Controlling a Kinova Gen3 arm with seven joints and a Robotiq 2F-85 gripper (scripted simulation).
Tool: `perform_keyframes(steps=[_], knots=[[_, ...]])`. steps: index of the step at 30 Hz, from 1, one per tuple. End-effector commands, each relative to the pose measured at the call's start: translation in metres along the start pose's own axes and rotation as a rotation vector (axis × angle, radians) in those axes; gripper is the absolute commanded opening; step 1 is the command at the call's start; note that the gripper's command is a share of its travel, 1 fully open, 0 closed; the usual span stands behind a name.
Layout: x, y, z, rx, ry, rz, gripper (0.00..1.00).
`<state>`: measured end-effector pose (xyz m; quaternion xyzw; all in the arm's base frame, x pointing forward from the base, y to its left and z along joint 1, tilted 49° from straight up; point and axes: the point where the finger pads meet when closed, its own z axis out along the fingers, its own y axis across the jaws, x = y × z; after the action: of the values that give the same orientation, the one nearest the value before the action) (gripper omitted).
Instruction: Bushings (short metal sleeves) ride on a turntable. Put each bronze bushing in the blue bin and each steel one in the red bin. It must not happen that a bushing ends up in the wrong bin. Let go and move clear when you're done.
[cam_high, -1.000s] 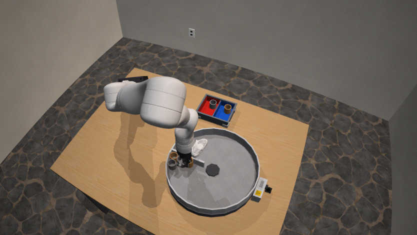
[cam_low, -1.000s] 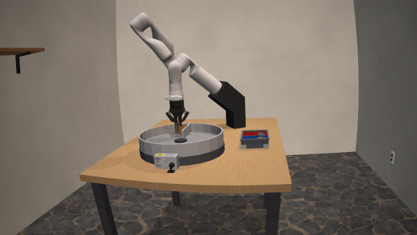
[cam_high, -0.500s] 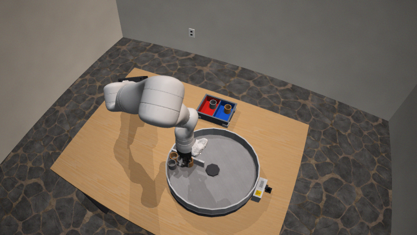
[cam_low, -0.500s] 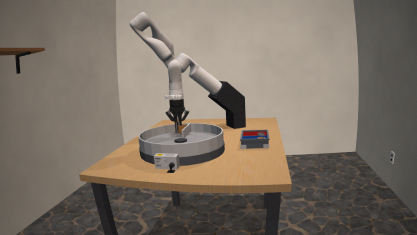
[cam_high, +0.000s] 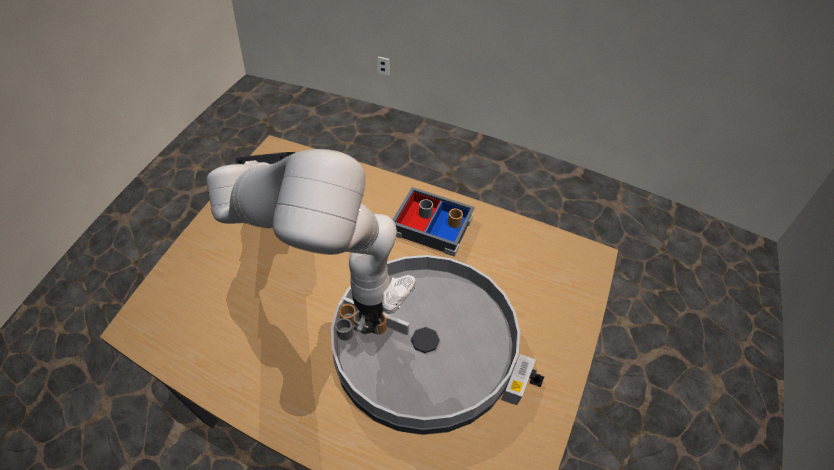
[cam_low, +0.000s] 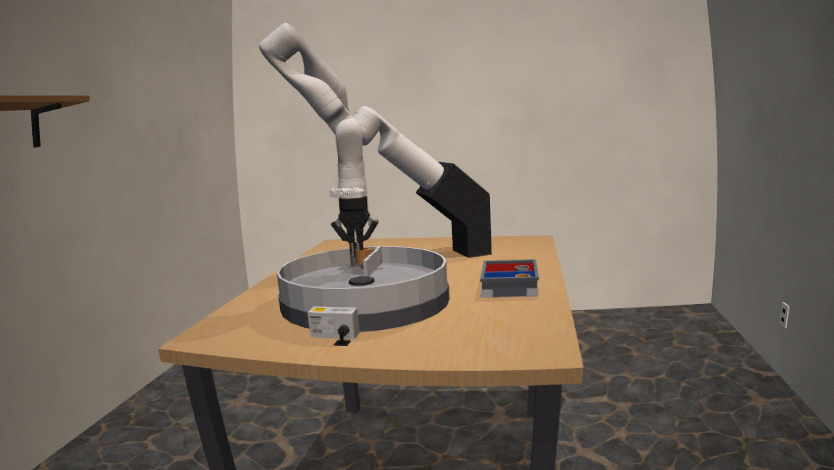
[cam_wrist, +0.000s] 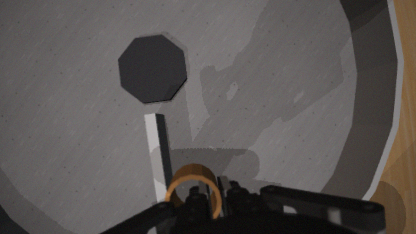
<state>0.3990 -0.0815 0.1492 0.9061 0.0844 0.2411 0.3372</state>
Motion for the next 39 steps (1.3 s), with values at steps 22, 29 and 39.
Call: perform_keyframes(steps=[22, 29, 39], knots=[[0.0, -0.0004, -0.0067, 0.002, 0.001, -0.002, 0.0], [-0.0008, -0.0004, -0.0097, 0.002, 0.0, -0.003, 0.0], [-0.0016, -0.0004, -0.0126, 0.002, -0.002, -0.004, 0.0]])
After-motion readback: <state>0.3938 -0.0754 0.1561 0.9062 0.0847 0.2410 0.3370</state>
